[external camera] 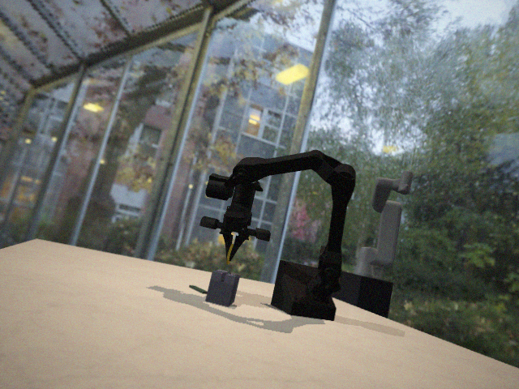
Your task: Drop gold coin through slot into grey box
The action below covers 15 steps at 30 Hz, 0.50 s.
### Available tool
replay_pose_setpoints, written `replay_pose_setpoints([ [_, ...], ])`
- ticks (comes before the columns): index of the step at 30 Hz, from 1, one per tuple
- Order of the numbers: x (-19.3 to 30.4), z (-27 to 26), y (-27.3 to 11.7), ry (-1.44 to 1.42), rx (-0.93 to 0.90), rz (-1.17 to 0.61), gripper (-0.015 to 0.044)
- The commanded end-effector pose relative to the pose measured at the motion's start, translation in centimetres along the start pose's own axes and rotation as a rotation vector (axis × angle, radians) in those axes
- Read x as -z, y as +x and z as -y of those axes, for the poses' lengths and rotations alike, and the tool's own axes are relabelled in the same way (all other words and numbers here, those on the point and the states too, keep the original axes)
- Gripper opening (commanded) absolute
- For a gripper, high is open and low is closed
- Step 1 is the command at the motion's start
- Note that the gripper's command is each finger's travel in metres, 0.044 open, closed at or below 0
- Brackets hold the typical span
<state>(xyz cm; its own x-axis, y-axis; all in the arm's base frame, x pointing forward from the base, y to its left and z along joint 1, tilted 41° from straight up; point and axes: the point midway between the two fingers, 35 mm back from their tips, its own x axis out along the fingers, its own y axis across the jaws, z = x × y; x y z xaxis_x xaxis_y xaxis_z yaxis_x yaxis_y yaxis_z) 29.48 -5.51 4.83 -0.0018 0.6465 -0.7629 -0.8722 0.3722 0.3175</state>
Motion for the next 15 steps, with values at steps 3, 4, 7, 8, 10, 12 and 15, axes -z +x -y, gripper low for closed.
replay_pose_setpoints([
  [3, -0.21, -0.27, 0.04, 0.002, 0.001, 0.003, 0.0],
  [4, -0.16, -0.21, 0.03, 0.001, 0.0, 0.001, 0.0],
  [7, -0.1, -0.14, 0.02, -0.001, 0.0, 0.0, 0.0],
  [8, -0.1, -0.14, 0.02, -0.001, 0.0, 0.0, 0.0],
  [10, -0.1, -0.14, 0.02, -0.001, 0.0, 0.0, 0.0],
  [12, -0.12, -0.16, 0.02, 0.0, 0.0, 0.0, 0.0],
  [15, -0.21, -0.26, 0.04, 0.001, 0.0, 0.0, 0.0],
])
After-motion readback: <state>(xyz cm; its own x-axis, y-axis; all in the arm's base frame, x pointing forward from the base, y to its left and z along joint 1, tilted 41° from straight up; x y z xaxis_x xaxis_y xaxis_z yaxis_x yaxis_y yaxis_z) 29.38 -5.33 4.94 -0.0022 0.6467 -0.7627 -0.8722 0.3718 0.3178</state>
